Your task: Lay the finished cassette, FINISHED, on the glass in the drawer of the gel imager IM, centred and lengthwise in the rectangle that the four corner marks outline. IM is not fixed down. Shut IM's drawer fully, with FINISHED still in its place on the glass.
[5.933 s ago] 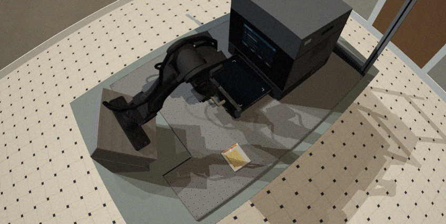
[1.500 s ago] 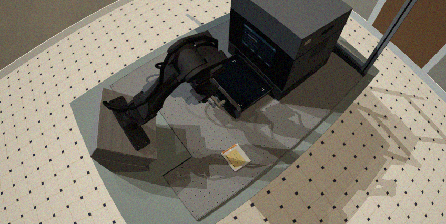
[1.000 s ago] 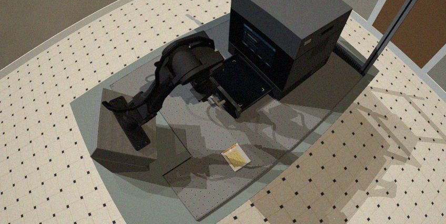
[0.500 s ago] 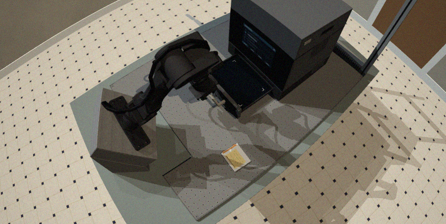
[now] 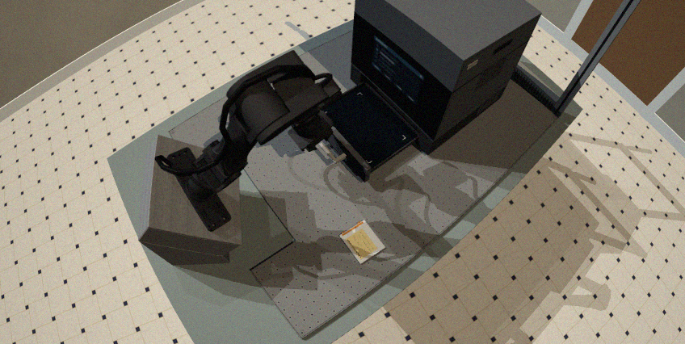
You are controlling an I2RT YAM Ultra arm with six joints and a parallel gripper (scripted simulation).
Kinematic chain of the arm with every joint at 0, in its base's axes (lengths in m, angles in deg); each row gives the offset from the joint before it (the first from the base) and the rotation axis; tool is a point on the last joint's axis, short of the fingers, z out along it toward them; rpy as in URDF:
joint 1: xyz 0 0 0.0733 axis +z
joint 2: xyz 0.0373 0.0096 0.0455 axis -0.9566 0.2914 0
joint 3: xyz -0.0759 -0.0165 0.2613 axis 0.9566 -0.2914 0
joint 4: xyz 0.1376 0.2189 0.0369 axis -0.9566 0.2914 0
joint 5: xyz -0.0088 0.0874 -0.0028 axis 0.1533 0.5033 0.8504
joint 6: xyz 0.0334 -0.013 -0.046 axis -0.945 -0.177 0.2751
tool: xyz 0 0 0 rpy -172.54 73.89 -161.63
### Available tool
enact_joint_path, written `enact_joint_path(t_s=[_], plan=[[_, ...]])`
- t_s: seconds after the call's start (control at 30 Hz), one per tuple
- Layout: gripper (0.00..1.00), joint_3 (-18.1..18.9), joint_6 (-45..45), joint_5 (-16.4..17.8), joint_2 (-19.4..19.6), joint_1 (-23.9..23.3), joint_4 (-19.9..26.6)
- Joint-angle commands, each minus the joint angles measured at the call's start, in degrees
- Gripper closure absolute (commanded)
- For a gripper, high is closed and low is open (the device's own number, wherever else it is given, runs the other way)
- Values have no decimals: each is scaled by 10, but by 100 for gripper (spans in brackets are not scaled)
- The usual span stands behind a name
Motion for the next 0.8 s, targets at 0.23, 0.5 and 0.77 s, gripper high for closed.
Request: enact_joint_path(t_s=[0.23,0.5,0.77], plan=[[65,-8,-18,-11,-44,26,46],[65,5,-28,-21,-71,39,79],[65,5,-29,-17,-72,40,82]])
